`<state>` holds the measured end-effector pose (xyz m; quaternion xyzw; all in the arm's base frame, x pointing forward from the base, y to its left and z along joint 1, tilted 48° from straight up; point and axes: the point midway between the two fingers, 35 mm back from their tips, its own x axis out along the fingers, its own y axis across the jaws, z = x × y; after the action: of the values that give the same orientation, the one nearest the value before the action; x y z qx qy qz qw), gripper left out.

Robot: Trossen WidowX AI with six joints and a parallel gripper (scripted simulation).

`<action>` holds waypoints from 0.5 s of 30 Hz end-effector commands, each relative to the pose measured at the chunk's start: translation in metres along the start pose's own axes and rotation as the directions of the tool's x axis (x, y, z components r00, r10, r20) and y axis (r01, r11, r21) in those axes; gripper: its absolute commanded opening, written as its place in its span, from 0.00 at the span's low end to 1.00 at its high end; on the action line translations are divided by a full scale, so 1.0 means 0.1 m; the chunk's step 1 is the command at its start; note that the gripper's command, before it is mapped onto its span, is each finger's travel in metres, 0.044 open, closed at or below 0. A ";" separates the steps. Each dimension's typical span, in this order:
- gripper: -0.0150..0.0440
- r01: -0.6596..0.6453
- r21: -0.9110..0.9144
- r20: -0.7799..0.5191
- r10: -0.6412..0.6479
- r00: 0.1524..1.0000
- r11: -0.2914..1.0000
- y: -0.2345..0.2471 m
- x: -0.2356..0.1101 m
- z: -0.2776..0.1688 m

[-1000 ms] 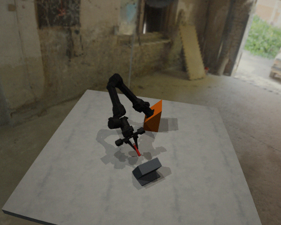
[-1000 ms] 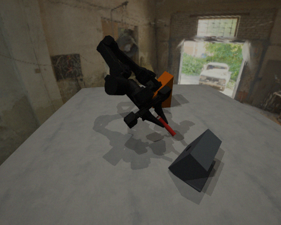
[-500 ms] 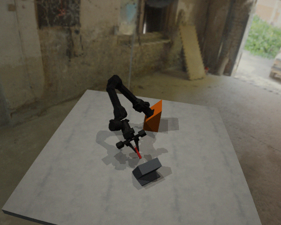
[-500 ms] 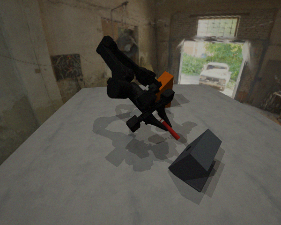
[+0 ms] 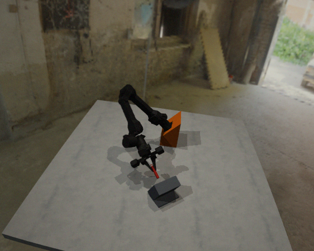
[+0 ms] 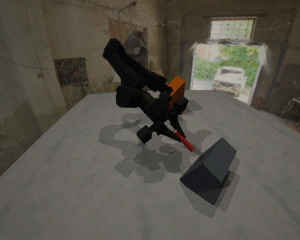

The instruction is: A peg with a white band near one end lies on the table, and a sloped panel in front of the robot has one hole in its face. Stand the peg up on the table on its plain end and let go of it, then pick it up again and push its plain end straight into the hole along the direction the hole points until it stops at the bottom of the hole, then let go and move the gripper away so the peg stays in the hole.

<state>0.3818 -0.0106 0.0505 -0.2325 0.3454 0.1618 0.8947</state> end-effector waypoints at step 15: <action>0.25 -0.008 0.000 0.002 0.008 1.000 1.000 0.01 0.20 -0.01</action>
<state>0.3921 -0.0084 0.0403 -0.2333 0.3435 0.1650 0.8946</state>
